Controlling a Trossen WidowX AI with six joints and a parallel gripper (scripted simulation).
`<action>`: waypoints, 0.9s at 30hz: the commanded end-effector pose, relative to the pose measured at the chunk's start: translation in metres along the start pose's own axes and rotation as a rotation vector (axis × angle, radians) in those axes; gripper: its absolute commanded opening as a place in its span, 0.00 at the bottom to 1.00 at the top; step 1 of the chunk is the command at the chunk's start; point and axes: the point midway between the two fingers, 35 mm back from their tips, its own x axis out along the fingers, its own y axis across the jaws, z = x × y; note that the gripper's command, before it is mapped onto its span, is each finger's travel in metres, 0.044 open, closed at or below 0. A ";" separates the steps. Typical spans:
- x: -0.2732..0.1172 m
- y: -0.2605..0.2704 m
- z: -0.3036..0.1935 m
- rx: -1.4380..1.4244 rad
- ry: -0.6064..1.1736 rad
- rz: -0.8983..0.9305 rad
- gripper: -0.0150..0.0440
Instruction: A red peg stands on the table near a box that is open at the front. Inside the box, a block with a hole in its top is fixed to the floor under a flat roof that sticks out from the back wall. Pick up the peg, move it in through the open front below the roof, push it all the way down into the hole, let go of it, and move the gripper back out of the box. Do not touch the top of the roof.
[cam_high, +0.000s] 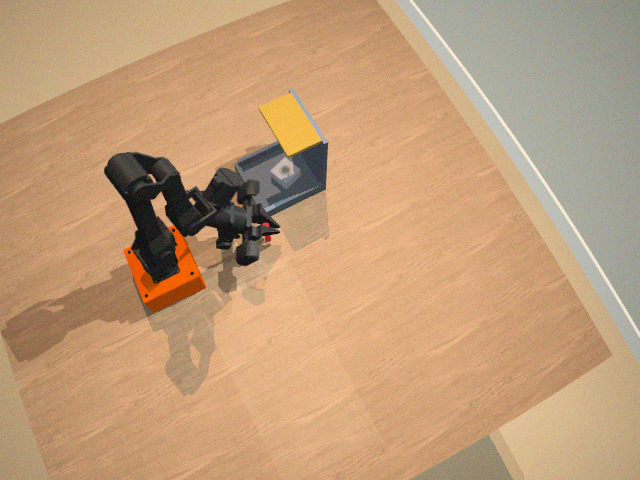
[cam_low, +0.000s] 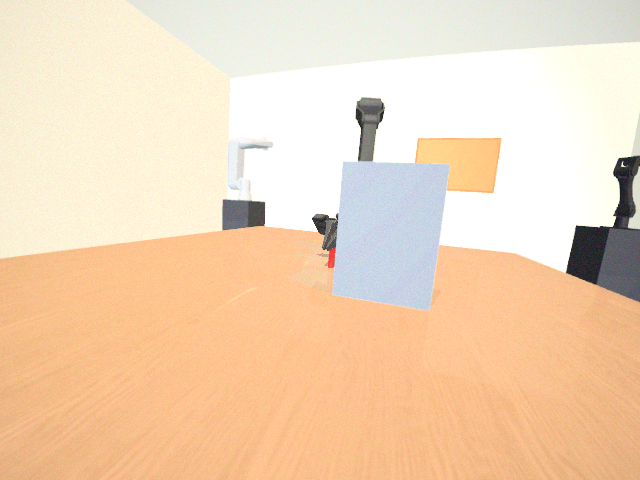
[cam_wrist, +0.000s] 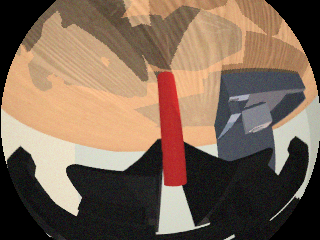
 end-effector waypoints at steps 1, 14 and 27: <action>0.000 0.000 0.000 0.000 -0.001 0.000 0.25; -0.003 -0.002 -0.008 0.001 0.000 0.000 0.25; -0.008 -0.003 -0.017 0.002 0.000 0.001 0.25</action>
